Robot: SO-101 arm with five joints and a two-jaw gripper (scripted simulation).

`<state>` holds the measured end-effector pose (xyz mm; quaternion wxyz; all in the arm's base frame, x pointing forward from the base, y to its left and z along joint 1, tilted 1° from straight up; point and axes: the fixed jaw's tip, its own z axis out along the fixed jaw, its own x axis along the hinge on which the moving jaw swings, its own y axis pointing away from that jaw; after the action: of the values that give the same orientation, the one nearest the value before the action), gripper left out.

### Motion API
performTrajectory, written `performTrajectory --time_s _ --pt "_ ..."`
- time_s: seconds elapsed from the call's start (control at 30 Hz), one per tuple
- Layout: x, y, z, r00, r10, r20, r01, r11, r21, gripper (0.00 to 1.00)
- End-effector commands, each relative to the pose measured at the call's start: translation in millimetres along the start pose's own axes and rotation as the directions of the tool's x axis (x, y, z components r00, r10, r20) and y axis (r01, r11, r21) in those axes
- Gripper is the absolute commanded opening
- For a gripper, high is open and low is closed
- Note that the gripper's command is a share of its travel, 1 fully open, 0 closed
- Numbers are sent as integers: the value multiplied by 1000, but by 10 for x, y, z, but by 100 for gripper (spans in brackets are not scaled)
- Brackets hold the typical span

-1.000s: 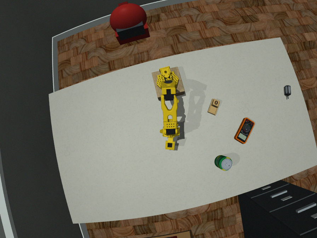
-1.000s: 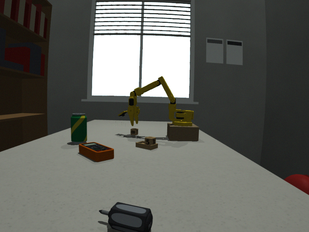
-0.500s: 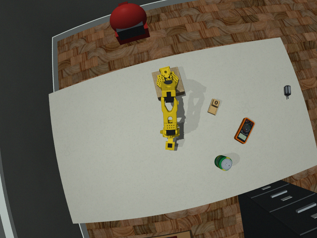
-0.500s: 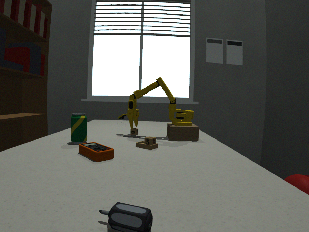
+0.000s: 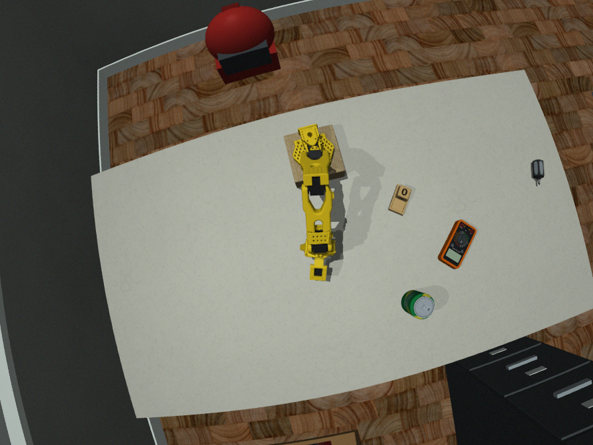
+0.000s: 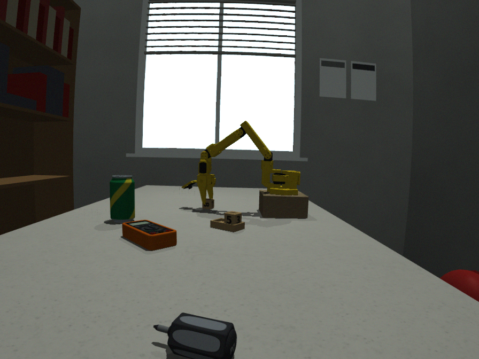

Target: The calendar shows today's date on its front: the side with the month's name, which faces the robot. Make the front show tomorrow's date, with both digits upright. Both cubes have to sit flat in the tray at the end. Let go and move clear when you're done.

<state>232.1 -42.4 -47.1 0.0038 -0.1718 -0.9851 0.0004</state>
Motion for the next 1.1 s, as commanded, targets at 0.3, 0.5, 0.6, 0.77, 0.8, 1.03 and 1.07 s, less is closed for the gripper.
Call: performTrajectory --time_s 0.3,0.5,0.6,0.77,0.8,1.03,1.07 --pt "47 23 73 1000 -3 -18 3 1000 2 35" --pt "47 20 73 1000 -3 -18 3 1000 2 35" --pt "46 15 73 1000 -3 -18 3 1000 2 34" --pt "46 2 73 1000 -3 -18 3 1000 1 32" --pt "46 2 73 1000 -3 -18 3 1000 1 32" --pt "46 -21 73 1000 -3 -18 3 1000 1 29" --pt "46 -25 73 1000 -3 -18 3 1000 1 28"
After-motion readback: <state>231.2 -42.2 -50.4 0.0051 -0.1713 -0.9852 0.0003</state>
